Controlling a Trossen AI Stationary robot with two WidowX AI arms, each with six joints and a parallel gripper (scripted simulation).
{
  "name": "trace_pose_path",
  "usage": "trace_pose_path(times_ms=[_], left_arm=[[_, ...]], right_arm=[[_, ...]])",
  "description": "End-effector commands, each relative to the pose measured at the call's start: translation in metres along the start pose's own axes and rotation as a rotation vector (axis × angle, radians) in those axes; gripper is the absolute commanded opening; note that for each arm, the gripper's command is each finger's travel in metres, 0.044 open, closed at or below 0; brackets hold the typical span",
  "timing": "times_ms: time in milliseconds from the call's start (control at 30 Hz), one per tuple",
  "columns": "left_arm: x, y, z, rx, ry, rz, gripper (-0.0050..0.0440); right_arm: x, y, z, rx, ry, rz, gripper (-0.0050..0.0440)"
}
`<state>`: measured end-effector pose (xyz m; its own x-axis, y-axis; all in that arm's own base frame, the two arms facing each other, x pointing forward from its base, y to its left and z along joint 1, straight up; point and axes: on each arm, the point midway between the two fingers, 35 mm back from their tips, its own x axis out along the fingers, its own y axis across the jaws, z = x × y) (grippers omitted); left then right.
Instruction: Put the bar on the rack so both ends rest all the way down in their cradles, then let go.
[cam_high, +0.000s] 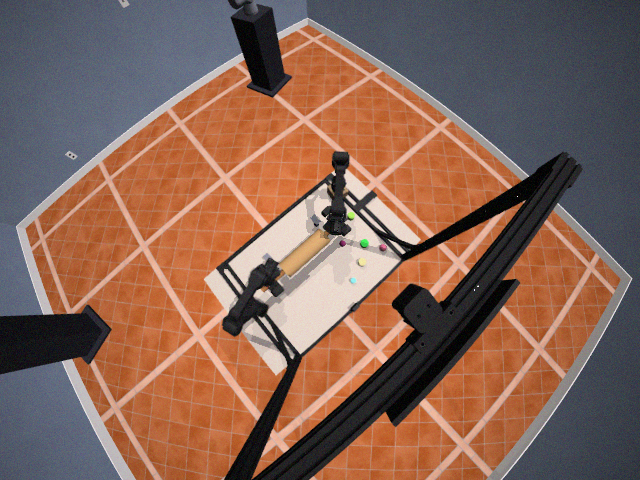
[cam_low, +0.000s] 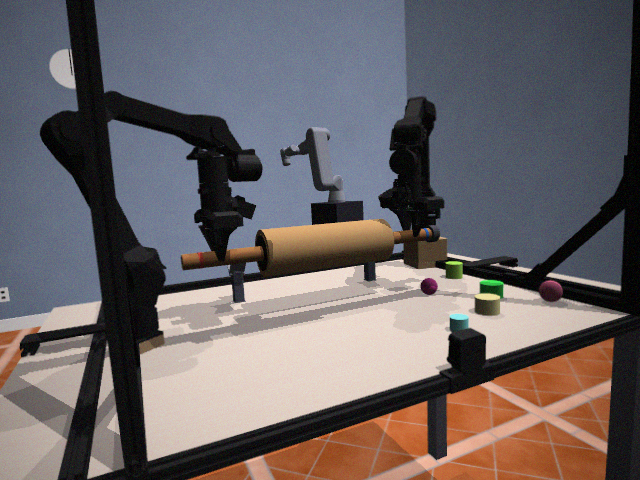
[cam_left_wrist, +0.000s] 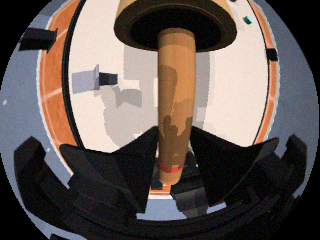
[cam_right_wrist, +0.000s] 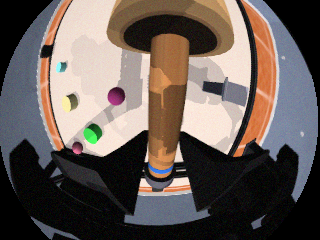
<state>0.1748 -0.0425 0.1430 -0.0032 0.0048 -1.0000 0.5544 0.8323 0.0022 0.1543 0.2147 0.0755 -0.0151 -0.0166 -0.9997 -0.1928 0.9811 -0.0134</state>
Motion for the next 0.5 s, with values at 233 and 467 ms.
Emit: trace_pose_path(times_ms=[233, 467], left_arm=[[-0.006, 0.037, 0.002, -0.004, -0.008, 0.001, 0.0], [-0.006, 0.055, 0.002, -0.003, -0.006, 0.001, 0.0]], right_arm=[[-0.007, -0.04, -0.002, -0.005, -0.016, 0.01, 0.0], [-0.006, -0.058, -0.003, -0.003, -0.017, 0.01, 0.0]])
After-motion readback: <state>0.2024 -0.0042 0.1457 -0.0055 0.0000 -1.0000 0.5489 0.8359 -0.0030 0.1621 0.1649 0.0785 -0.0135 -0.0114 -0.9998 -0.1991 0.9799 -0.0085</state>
